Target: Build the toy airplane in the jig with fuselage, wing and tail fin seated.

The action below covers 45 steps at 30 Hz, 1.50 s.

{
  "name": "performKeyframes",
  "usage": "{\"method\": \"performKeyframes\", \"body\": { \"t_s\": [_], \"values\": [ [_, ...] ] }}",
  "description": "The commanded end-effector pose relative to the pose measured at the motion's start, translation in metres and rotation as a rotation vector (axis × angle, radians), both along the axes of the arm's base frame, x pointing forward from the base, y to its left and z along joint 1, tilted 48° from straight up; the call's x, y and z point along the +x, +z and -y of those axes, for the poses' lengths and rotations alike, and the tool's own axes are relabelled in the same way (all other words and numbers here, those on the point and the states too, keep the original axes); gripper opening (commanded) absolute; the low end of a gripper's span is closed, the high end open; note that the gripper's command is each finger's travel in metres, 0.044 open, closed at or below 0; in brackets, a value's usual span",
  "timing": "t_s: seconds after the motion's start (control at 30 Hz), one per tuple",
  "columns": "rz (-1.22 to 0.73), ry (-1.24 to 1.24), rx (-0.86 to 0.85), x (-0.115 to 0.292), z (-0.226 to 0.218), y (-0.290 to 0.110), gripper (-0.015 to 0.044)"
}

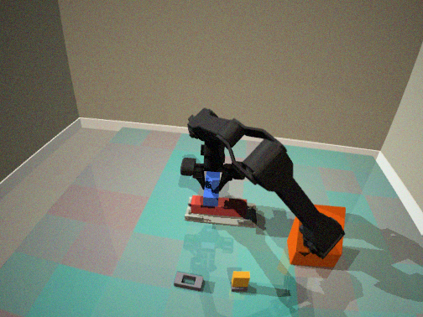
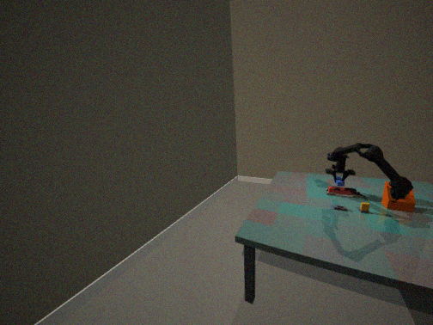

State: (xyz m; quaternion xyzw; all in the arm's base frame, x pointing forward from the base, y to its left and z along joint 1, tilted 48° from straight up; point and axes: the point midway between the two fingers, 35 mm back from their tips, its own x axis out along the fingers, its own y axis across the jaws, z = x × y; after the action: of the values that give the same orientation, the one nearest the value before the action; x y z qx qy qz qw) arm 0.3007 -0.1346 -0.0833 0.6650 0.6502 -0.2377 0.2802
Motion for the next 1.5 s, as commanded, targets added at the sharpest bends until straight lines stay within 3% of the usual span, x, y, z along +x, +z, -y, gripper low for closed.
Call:
{"method": "performKeyframes", "body": {
  "t_s": [0.0,0.6,0.77,0.93,1.47],
  "values": [
    [-0.007,-0.007,0.006,-0.001,-0.005,-0.005,0.0195],
    [-0.007,-0.006,0.007,0.000,-0.023,-0.021,0.0195],
    [-0.001,0.002,0.003,0.001,-0.022,-0.020,0.0161],
    [-0.001,0.002,0.003,0.001,-0.022,-0.020,0.0030],
    [-0.001,0.002,0.003,0.001,-0.022,-0.020,0.0440]
  ]
}}
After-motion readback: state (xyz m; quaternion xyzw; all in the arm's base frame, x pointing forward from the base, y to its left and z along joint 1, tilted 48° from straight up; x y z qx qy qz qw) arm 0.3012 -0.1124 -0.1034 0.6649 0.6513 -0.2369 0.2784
